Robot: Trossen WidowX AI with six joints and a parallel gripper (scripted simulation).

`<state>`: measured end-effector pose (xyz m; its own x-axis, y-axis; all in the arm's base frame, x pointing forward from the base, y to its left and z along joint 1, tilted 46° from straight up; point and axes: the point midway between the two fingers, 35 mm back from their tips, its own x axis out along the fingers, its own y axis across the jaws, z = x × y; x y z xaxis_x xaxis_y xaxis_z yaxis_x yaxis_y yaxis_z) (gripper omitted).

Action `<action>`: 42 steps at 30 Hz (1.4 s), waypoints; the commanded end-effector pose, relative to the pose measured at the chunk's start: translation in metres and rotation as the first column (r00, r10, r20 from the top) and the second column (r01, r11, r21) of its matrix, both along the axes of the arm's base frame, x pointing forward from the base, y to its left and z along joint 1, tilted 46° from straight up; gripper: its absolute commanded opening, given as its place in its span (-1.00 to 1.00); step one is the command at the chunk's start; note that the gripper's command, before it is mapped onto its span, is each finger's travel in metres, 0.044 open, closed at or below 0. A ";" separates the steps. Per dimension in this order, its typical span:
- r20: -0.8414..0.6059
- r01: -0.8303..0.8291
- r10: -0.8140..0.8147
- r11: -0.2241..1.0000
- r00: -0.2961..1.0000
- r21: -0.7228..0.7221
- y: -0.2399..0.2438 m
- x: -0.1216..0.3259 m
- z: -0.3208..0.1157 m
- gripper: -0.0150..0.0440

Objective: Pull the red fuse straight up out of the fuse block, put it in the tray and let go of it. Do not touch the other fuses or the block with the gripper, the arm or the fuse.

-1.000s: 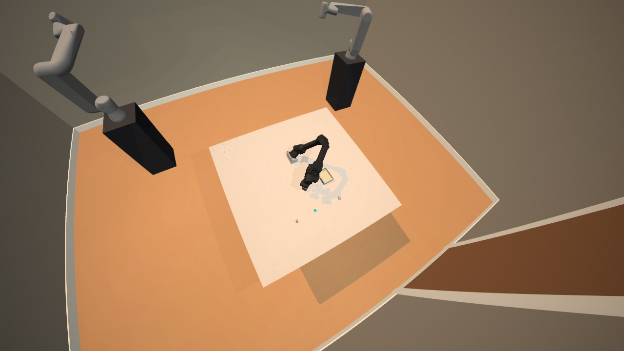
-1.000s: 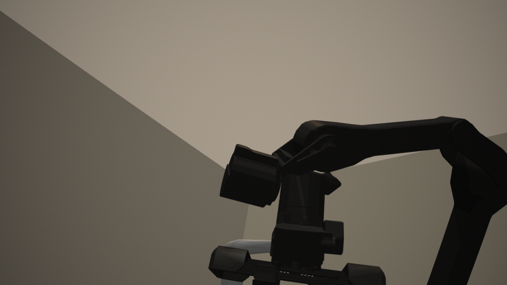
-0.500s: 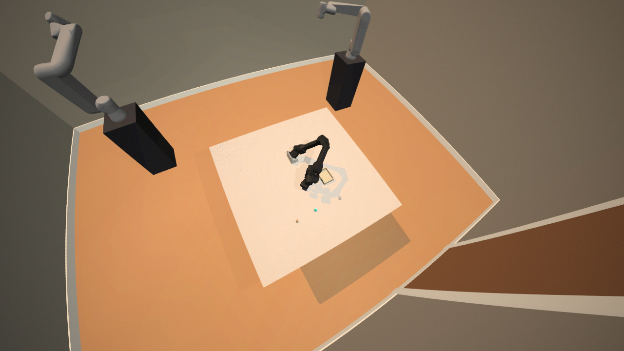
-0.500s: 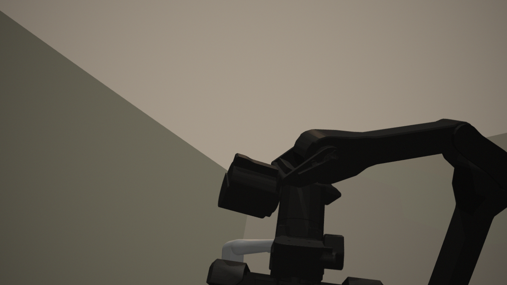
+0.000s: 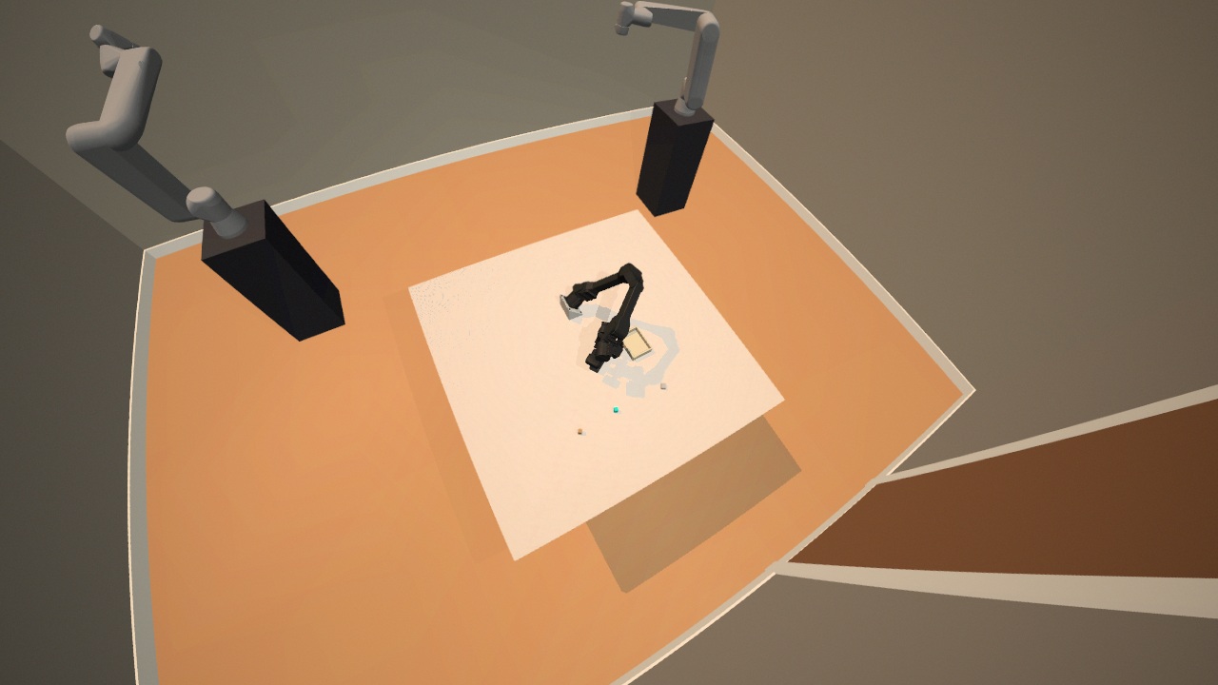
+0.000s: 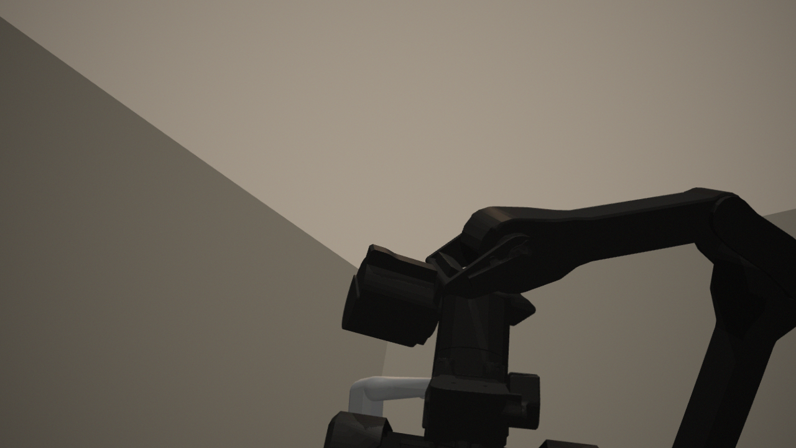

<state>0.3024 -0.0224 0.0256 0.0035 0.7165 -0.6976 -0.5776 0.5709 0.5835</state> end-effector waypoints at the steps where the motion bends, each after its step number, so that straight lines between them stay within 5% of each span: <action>1: -0.004 0.006 -0.006 1.000 1.000 0.005 0.002 -0.001 -0.002 -0.24; 42: 0.000 0.001 -0.001 1.000 1.000 0.000 0.001 0.000 -0.001 -0.49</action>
<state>0.3013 -0.0186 0.0225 0.0020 0.7197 -0.6943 -0.5711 0.5707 0.5900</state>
